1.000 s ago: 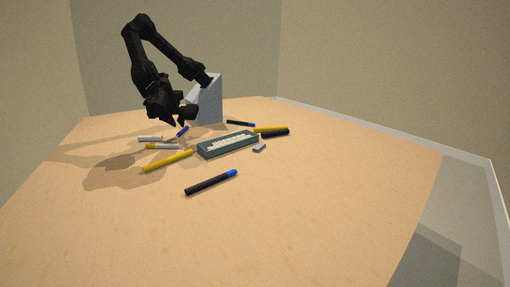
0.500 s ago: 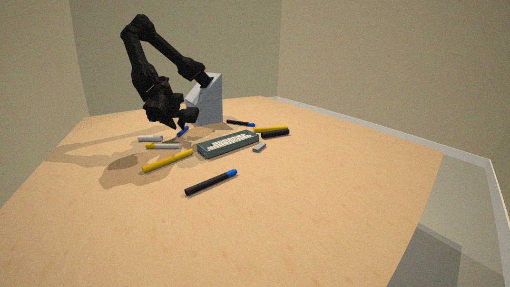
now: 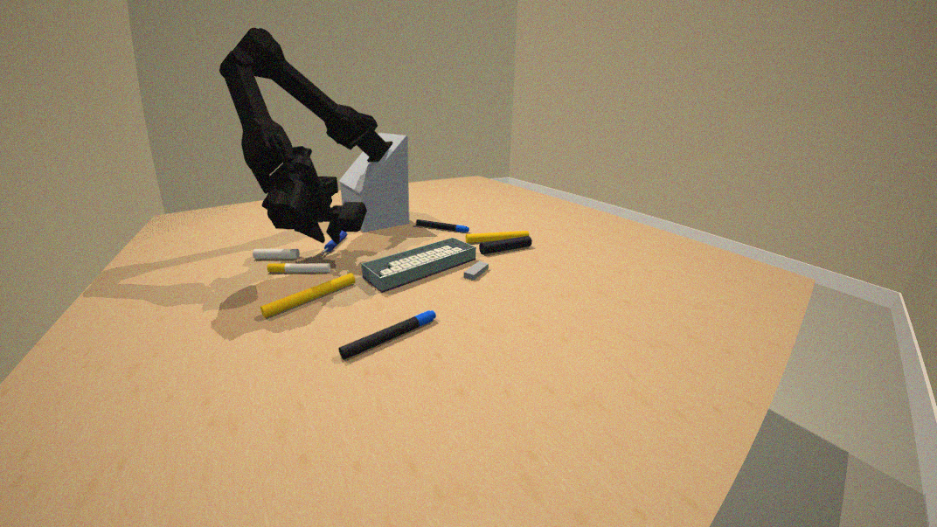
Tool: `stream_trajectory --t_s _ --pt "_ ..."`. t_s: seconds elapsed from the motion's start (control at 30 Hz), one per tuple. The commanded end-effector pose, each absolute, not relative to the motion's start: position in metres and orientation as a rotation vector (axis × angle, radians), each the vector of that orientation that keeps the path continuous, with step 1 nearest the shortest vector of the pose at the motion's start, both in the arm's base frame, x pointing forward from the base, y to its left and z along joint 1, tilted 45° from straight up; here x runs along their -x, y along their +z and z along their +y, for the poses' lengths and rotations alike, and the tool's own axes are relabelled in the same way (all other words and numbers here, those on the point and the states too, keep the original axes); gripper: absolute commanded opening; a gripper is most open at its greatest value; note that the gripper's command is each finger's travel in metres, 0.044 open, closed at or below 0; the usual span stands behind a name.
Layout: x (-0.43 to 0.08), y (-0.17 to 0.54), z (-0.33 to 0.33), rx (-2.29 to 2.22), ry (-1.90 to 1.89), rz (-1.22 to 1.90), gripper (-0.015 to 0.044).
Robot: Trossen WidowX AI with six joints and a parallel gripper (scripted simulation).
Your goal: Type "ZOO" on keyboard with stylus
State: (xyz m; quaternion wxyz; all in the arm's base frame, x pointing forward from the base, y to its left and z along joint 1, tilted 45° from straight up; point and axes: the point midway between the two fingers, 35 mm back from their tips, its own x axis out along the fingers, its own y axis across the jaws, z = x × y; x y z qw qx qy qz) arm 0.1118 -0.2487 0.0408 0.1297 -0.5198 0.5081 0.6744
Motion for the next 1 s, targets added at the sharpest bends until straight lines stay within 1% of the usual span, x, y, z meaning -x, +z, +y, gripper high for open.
stream_trajectory --t_s 0.0,0.33,0.5,0.6,0.97 --pt "-0.111 0.038 -0.251 1.508 1.967 1.477 0.0150" --pt "-0.110 0.034 -0.255 1.508 1.967 1.477 0.0150" --pt "-0.111 0.035 -0.254 1.509 1.961 1.476 0.0019" --pt "-0.111 0.036 -0.253 1.509 1.961 1.475 0.0000" --pt "-0.115 0.069 -0.219 1.508 1.962 1.472 0.0000"
